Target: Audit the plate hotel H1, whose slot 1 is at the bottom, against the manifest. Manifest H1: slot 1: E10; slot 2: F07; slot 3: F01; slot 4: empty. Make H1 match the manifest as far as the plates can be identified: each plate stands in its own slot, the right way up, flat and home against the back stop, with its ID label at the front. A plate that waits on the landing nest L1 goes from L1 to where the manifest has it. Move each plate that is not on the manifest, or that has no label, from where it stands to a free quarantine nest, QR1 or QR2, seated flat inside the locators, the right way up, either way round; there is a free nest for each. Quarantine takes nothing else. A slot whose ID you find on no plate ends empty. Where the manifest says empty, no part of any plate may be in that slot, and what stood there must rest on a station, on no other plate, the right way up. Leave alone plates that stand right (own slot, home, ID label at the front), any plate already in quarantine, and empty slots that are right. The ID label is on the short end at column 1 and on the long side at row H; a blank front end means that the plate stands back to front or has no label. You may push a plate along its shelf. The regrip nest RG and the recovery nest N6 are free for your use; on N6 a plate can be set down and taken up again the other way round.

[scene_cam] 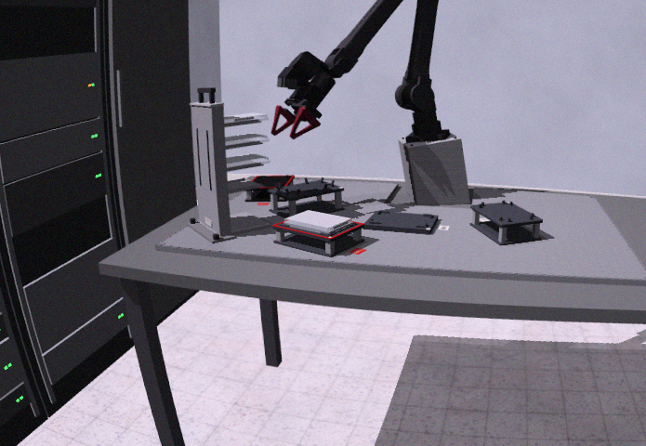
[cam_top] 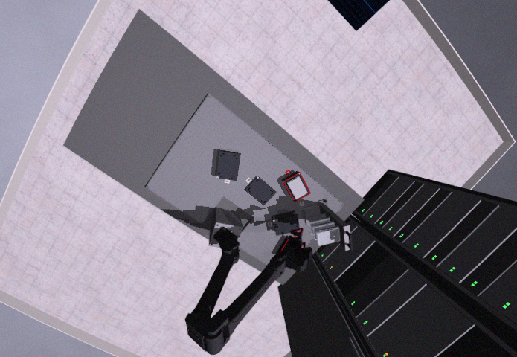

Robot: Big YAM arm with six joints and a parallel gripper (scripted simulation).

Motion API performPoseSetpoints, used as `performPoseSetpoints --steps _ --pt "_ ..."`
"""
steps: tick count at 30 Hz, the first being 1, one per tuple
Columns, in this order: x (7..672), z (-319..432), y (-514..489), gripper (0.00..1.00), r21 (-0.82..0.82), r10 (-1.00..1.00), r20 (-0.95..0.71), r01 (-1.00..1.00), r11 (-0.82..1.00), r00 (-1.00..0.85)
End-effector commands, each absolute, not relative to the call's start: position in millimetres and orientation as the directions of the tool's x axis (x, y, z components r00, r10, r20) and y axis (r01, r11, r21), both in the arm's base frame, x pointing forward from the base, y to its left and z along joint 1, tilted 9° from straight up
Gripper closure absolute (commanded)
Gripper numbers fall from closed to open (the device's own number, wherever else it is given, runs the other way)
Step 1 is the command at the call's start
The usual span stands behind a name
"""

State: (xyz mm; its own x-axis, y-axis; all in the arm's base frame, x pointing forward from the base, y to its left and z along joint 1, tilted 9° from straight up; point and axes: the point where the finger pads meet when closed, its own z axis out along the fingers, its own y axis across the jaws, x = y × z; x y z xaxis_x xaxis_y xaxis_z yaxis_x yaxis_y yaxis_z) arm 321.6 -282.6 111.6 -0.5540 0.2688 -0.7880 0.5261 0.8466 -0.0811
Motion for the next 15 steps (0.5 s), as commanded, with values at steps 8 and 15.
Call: performPoseSetpoints --steps 8,15 --pt "316.4 128.0 -285.9 0.00 -0.095 0.244 -0.812 0.532 0.841 -0.530" --pt "312.7 127.7 -279.2 0.00 -0.094 0.238 -0.815 0.526 0.845 -0.528"
